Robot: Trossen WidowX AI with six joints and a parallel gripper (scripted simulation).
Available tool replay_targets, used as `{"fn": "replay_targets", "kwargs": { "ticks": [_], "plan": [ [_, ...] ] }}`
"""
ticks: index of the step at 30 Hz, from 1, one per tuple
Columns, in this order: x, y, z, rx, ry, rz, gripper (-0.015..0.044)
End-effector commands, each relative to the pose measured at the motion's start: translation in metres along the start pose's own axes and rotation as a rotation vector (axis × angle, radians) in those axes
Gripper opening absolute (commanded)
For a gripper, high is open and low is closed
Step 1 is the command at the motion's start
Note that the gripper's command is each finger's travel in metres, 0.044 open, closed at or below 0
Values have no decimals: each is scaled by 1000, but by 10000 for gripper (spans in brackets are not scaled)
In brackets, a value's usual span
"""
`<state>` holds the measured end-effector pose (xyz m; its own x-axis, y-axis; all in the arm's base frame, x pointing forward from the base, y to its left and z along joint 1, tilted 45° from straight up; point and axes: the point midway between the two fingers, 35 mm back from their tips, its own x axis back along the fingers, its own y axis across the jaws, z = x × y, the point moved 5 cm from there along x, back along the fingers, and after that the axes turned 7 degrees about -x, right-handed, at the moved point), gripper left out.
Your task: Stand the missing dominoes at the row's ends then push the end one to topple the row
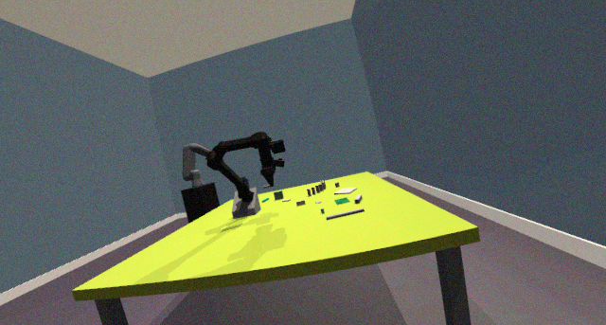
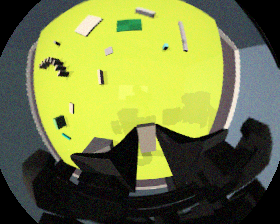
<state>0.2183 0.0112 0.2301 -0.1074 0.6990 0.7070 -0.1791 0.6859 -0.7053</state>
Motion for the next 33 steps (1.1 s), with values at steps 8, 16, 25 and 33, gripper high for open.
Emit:
{"fn": "replay_targets", "kwargs": {
  "ticks": [8, 16, 25, 33],
  "plan": [
    [-21, 0, 17, -21, 31, -187, 107],
    [-37, 3, 27, -47, 16, -357, 107],
    [-50, 7, 35, -75, -53, -528, 107],
    [-60, 9, 40, -100, -155, -653, 107]
  ]
}}
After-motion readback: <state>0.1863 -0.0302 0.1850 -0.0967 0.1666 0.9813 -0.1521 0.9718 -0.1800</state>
